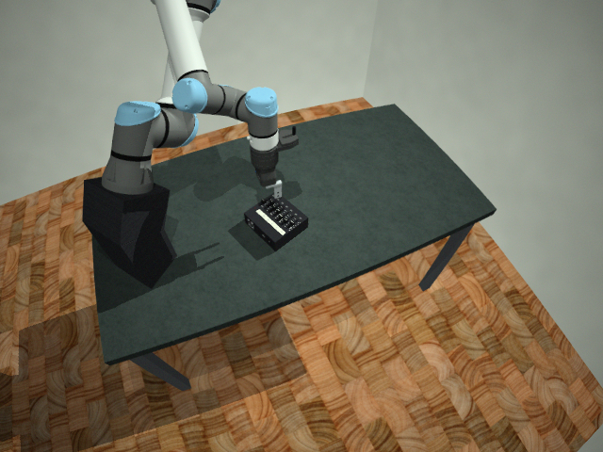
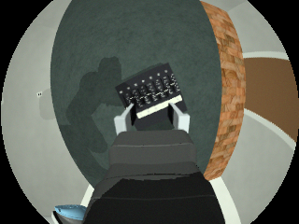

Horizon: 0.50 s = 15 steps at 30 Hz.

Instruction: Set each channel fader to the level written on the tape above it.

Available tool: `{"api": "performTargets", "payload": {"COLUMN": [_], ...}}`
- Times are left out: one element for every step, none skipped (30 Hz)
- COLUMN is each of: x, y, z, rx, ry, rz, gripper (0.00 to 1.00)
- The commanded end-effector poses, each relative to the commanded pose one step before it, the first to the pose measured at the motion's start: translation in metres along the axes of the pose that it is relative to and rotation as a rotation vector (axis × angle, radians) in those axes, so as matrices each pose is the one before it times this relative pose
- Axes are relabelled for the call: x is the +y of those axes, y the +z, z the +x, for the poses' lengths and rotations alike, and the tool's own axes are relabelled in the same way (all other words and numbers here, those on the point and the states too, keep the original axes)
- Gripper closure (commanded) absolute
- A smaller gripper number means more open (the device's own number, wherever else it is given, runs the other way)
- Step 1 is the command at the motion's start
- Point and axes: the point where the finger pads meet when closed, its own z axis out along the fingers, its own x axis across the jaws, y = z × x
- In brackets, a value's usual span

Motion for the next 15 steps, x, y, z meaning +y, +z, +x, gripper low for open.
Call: {"api": "performTargets", "payload": {"x": [-0.00079, -0.00018, -0.00019, -0.00021, -0.00022, -0.00024, -0.00026, -0.00027, -0.00029, -0.00030, -0.00032, -0.00033, -0.00034, -0.00036, -0.00037], "y": [0.00047, 0.00025, 0.00027, 0.00029, 0.00031, 0.00034, 0.00036, 0.00038, 0.00041, 0.00043, 0.00046, 0.00048, 0.00050, 0.00053, 0.00055], "z": [0.00102, 0.00029, 0.00032, 0.00034, 0.00036, 0.00038, 0.00040, 0.00042, 0.00044, 0.00046, 0.00047, 0.00049, 0.00050, 0.00052, 0.00053], "rx": [0.00114, 0.00004, 0.00004, 0.00004, 0.00004, 0.00005, 0.00005, 0.00005, 0.00006, 0.00006, 0.00006, 0.00007, 0.00007, 0.00007, 0.00008], "ry": [0.03047, 0.01094, 0.01186, 0.01281, 0.01376, 0.01473, 0.01571, 0.01669, 0.01767, 0.01866, 0.01964, 0.02063, 0.02160, 0.02257, 0.02353], "rz": [0.00044, -0.00004, -0.00004, -0.00005, -0.00005, -0.00005, -0.00005, -0.00005, -0.00005, -0.00005, -0.00006, -0.00006, -0.00006, -0.00005, -0.00005], "gripper": [0.00, 0.00, 0.00, 0.00, 0.00, 0.00, 0.00, 0.00, 0.00, 0.00, 0.00, 0.00, 0.00, 0.00, 0.00]}}
